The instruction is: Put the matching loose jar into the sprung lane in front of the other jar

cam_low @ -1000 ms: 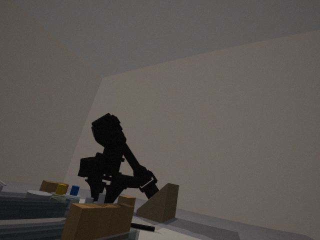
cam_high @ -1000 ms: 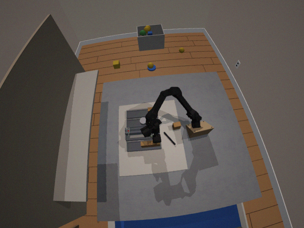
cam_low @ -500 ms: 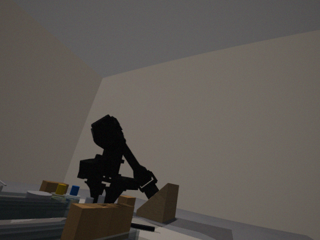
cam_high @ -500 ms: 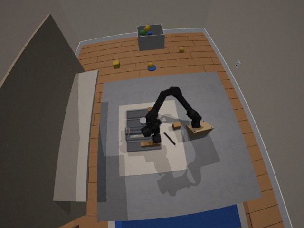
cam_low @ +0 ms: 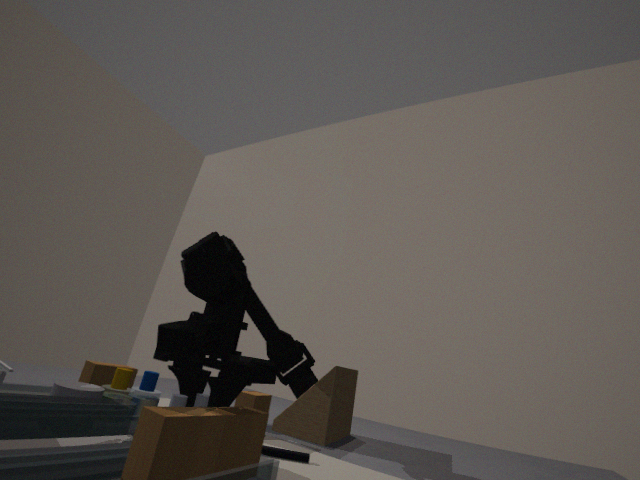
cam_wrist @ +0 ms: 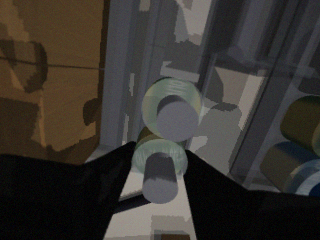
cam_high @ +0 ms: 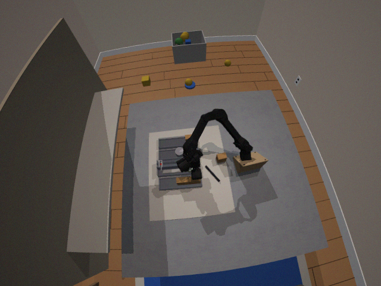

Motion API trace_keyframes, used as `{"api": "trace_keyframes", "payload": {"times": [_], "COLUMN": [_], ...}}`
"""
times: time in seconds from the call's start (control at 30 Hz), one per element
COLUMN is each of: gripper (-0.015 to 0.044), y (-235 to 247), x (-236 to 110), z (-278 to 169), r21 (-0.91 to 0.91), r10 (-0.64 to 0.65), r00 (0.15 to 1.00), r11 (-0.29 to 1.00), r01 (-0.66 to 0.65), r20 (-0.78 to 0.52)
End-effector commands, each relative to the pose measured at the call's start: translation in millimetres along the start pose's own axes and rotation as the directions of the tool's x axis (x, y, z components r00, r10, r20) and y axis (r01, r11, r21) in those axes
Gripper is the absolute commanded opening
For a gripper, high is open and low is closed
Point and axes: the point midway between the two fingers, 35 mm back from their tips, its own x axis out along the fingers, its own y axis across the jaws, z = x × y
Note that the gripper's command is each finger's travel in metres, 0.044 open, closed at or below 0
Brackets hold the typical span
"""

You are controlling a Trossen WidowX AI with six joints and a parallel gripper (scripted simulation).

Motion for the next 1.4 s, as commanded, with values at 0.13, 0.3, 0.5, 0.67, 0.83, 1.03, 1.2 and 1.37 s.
{"api": "trace_keyframes", "payload": {"times": [0.13, 0.3, 0.5, 0.67, 0.83, 1.03, 1.2, 1.37], "gripper": [0.0, 0.0, 0.0, 0.0, 0.0, 0.0, 0.0, 0.0], "y": [-3.4, -3.3, -3.3, -3.3, -3.3, -3.3, -3.2, -3.2], "x": [2.5, 2.6, 2.6, 2.6, 2.7, 2.7, 2.7, 2.7], "z": [4.4, 3.5, 2.5, 1.7, 0.8, -0.2, -1.0, -1.9], "r21": [0.013, 0.013, 0.013, 0.013, 0.013, 0.013, 0.013, 0.013], "r10": [-0.013, -0.013, -0.013, -0.013, -0.013, -0.013, -0.013, -0.013], "r00": [1.0, 1.0, 1.0, 1.0, 1.0, 1.0, 1.0, 1.0], "r11": [1.0, 1.0, 1.0, 1.0, 1.0, 1.0, 1.0, 1.0], "r01": [0.013, 0.013, 0.013, 0.013, 0.013, 0.013, 0.013, 0.013], "r20": [0.019, 0.019, 0.019, 0.019, 0.019, 0.019, 0.019, 0.019]}}
